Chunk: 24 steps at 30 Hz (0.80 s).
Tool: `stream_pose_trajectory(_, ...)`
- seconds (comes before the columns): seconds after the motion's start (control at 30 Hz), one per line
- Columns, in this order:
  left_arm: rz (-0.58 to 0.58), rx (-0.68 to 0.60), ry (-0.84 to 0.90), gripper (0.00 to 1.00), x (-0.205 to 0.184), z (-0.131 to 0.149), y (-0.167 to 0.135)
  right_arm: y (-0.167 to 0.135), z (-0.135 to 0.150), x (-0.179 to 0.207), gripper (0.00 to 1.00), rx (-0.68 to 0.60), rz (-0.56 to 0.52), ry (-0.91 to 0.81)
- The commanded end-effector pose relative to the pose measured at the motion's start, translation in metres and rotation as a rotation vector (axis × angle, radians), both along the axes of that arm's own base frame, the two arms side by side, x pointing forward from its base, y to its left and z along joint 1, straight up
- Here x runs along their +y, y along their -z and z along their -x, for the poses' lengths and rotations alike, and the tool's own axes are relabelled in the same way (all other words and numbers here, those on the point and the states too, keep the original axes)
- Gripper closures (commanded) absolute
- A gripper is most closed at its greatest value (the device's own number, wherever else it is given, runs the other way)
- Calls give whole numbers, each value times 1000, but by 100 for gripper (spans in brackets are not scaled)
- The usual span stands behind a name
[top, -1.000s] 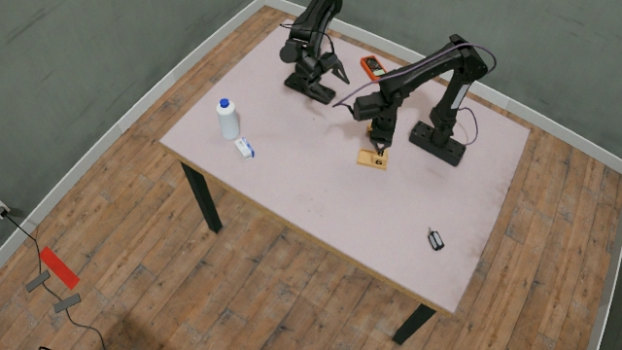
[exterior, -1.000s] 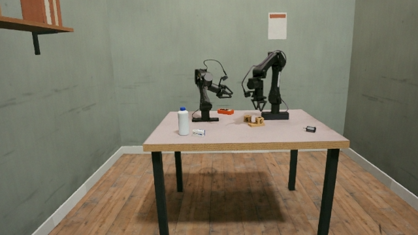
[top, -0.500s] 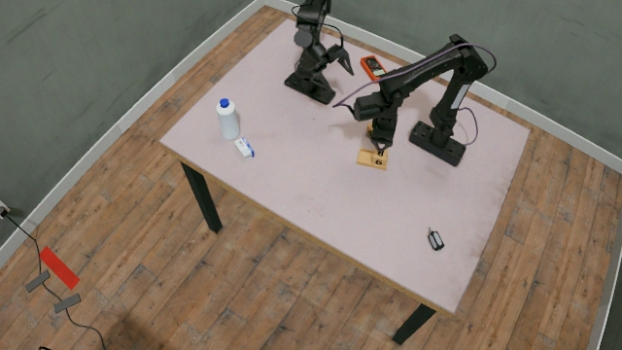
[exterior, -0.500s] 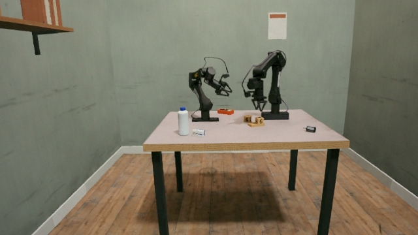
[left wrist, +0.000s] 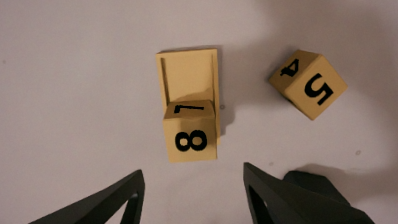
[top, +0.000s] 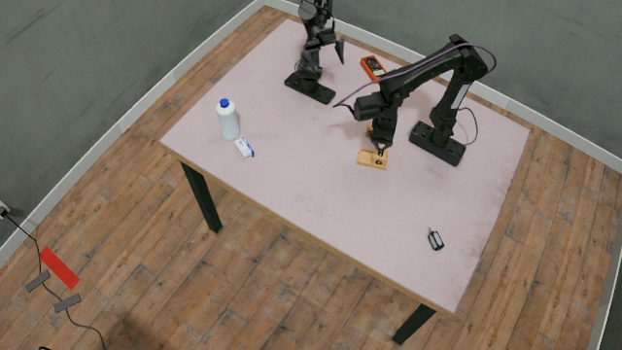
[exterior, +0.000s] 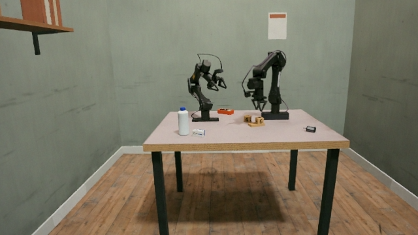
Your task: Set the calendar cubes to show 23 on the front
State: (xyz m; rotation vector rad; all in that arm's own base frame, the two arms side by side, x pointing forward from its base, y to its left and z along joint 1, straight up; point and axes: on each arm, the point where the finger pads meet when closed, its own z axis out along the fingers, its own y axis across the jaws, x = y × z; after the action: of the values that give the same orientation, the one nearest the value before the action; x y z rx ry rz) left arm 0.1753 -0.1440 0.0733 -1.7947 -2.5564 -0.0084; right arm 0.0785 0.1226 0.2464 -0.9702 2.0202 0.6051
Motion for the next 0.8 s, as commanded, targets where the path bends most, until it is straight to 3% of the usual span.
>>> stream_pose_trajectory(0.0,14,-12,-3,31,-2,-3,-6,-7,-1,-30,0,2,8,180)
stream_pose_trajectory(0.13,24,-10,18,31,-5,-2,-6,-13,-6,-50,0,-16,-9,335)
stream_pose_trajectory(0.33,37,-25,79,31,-14,0,-3,-18,-4,-62,0,-33,-25,417)
stream_pose_trajectory(0.6,27,-11,210,31,-27,17,10,-25,13,-60,0,-53,-58,280)
stream_pose_trajectory(0.7,30,-11,341,31,-40,32,18,-25,12,-61,0,-53,-58,281)
stream_pose_trajectory(0.77,30,-11,341,31,-40,32,18,-25,12,-61,0,-53,-58,281)
